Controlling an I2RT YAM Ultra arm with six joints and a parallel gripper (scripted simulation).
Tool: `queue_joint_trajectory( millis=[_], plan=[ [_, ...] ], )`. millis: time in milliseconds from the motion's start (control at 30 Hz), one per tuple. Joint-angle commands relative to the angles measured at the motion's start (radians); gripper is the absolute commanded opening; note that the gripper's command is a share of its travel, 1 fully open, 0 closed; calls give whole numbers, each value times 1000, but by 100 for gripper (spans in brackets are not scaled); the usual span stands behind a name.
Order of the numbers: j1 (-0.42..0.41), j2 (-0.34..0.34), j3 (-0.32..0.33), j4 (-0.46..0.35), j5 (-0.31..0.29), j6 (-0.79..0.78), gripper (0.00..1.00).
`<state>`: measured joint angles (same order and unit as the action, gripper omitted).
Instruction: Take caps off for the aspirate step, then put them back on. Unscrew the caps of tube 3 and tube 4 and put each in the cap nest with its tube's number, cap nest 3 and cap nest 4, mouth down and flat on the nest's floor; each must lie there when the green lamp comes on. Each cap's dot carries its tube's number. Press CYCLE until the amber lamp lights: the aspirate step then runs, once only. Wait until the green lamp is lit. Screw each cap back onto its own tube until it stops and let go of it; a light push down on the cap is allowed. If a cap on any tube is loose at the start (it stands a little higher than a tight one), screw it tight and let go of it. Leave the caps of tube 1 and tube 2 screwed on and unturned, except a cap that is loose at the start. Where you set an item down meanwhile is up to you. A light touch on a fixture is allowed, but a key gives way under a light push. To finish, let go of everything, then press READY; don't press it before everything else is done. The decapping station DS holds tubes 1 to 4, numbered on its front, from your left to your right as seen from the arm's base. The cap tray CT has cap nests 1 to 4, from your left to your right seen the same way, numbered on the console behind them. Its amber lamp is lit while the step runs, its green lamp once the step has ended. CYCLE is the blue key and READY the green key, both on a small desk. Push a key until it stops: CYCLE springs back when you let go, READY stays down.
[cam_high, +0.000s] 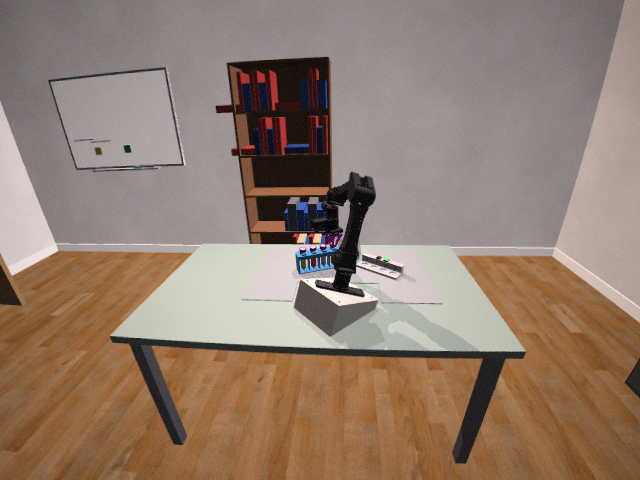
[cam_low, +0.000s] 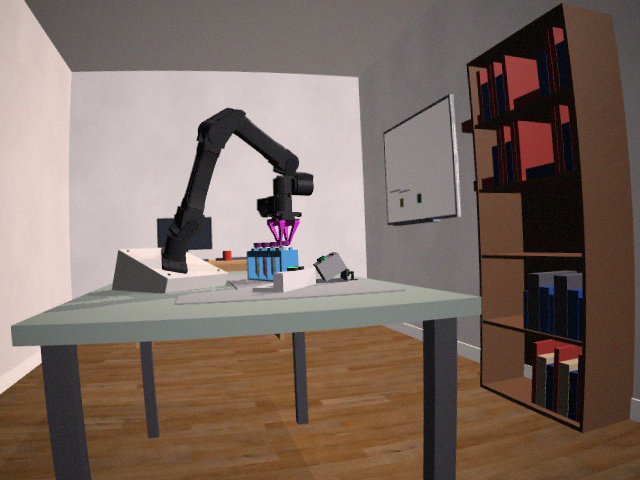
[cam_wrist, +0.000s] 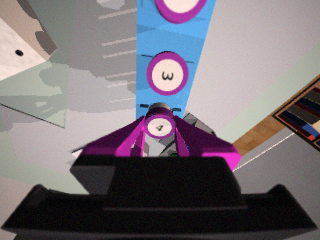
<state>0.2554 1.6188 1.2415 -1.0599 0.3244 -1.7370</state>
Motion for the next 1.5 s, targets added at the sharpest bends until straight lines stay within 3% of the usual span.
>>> queue_joint_trajectory(
  millis=[0,267,733,800,1300,1367,1467],
  plan=[
    [3,-17,3,0,0,-8,0],
    [3,-16,4,0,0,-8,0],
    [2,-17,2,2,-1,691,0],
    [2,-17,2,2,-1,691,0],
    [2,-16,1,4,0,1441,0],
    [2,-16,1,4,0,1441,0],
    [2,-16,0,5,0,1591,0]
  ],
)
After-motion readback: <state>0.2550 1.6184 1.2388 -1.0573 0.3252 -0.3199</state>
